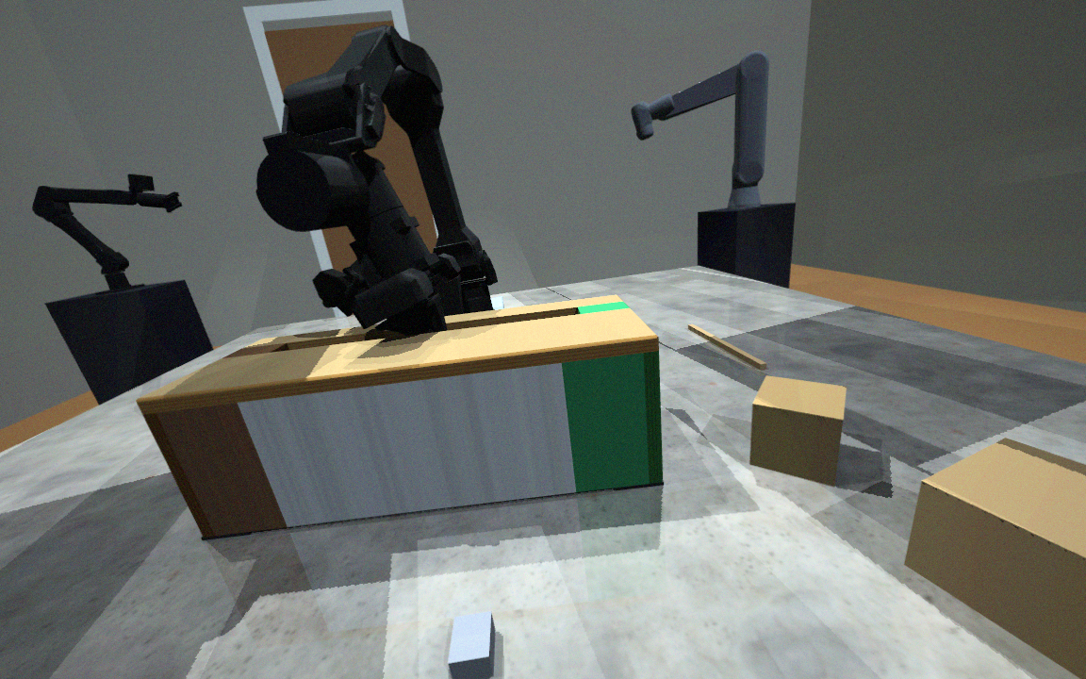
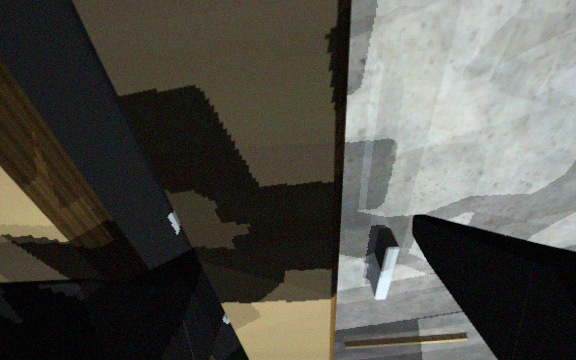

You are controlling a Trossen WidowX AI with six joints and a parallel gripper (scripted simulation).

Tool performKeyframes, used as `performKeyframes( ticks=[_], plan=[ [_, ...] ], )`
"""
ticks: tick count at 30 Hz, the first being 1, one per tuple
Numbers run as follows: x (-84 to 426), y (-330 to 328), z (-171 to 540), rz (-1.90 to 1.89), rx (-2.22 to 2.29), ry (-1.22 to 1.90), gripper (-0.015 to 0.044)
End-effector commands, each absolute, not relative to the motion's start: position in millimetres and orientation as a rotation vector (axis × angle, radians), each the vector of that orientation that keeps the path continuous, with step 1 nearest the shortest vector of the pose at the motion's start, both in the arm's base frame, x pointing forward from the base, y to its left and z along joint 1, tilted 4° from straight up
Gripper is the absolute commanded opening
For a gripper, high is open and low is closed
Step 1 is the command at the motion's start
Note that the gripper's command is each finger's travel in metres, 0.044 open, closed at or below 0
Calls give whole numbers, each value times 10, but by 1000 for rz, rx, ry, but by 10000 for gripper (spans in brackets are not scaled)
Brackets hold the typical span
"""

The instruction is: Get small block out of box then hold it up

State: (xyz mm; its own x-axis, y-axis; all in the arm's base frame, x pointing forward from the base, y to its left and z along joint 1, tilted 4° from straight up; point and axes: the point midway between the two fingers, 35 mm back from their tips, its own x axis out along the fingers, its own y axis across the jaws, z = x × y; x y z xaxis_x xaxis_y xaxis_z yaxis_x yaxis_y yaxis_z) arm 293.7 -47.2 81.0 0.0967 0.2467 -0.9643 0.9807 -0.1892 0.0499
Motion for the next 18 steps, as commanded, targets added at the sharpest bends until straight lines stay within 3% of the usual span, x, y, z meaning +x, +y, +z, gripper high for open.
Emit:
performKeyframes(
  ticks=[1, 18],
  plan=[
    [2941, -427, 805, -1153, 1575, 1247, 400],
    [3006, -110, 784, -1151, 1578, 1249, 400]
  ],
)
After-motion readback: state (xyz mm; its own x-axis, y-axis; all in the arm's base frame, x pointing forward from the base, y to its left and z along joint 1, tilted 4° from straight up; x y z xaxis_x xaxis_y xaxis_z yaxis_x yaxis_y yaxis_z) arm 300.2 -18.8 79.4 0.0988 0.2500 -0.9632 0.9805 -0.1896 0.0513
